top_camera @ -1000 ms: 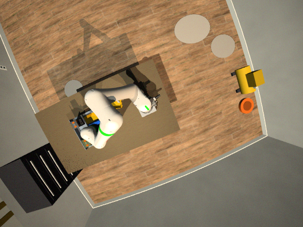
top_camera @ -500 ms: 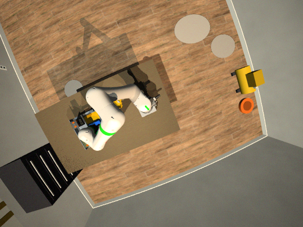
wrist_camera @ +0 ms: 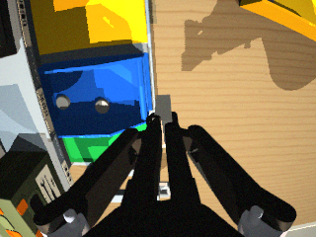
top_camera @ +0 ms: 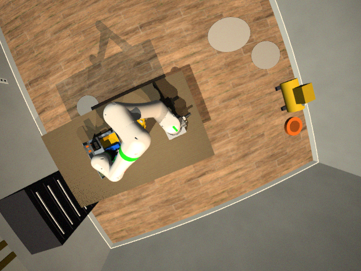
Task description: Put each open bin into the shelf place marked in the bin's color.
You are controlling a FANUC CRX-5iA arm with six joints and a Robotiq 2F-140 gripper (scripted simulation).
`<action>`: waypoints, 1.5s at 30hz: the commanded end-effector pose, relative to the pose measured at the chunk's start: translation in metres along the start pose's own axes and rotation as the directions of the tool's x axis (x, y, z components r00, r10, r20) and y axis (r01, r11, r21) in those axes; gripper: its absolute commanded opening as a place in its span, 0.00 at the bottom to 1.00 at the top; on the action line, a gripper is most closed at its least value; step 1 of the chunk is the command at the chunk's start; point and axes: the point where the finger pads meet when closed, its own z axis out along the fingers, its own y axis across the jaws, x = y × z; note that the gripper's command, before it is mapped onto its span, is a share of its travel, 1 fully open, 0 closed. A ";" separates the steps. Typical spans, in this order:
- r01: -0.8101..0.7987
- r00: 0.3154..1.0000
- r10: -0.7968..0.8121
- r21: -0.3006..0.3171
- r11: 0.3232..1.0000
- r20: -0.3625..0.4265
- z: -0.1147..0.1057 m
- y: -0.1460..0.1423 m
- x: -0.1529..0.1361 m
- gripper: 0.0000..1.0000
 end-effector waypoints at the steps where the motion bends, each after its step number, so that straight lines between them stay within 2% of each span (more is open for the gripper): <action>1: 0.000 1.000 0.000 0.000 1.000 0.000 0.000 0.000 0.000 0.00; 12: 0.006 1.000 -0.006 0.000 1.000 0.000 -0.001 0.001 0.001 0.00; 15: 0.082 0.997 -0.082 0.000 0.997 0.000 -0.008 0.011 0.007 0.00; 17: 0.193 0.981 -0.193 0.000 0.981 0.000 -0.017 0.027 0.017 0.00; 21: 0.243 0.970 -0.243 0.000 0.970 0.000 -0.021 0.035 0.021 0.00; 23: 0.353 0.936 -0.353 0.000 0.936 0.000 -0.029 0.052 0.031 0.00; 29: 0.512 0.859 -0.512 0.000 0.859 -0.001 -0.039 0.079 0.045 0.00; 36: 0.682 0.731 -0.682 0.000 0.731 -0.001 -0.048 0.113 0.061 0.00; 38: 0.682 0.731 -0.682 0.000 0.731 -0.001 -0.048 0.113 0.061 0.00; 39: 0.745 0.667 -0.745 0.000 0.667 -0.001 -0.051 0.127 0.067 0.00; 45: 0.847 0.531 -0.847 0.000 0.531 -0.001 -0.055 0.154 0.079 0.00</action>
